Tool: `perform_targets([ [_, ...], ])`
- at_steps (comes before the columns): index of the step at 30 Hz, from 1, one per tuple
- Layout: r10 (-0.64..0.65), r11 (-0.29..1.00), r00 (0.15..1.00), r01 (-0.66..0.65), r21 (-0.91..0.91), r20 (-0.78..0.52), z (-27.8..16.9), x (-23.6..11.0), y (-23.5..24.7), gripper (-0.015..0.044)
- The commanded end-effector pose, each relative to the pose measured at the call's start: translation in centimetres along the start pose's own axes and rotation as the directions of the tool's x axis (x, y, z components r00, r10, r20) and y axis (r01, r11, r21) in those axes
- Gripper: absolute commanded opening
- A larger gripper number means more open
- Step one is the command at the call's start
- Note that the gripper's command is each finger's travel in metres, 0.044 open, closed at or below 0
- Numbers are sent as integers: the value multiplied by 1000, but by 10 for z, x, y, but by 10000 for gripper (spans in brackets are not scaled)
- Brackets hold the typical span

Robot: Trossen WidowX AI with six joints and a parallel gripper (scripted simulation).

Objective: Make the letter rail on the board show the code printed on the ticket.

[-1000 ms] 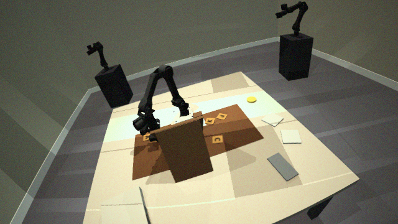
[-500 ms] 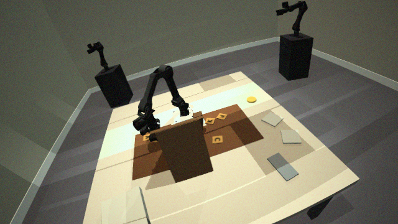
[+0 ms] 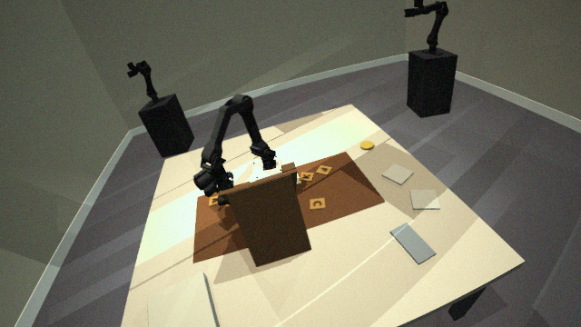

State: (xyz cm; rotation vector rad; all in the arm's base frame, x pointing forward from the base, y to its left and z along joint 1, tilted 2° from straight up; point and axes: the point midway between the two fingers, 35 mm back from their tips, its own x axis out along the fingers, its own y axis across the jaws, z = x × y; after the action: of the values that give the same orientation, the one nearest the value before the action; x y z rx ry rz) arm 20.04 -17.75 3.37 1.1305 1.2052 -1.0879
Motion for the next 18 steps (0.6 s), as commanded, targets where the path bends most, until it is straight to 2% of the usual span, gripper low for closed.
perform_targets([
  [1,0,1000,1000,0,4,6,0,-3,0,0],
  [18,0,1000,1000,-1,4,6,-1,-9,0,0],
])
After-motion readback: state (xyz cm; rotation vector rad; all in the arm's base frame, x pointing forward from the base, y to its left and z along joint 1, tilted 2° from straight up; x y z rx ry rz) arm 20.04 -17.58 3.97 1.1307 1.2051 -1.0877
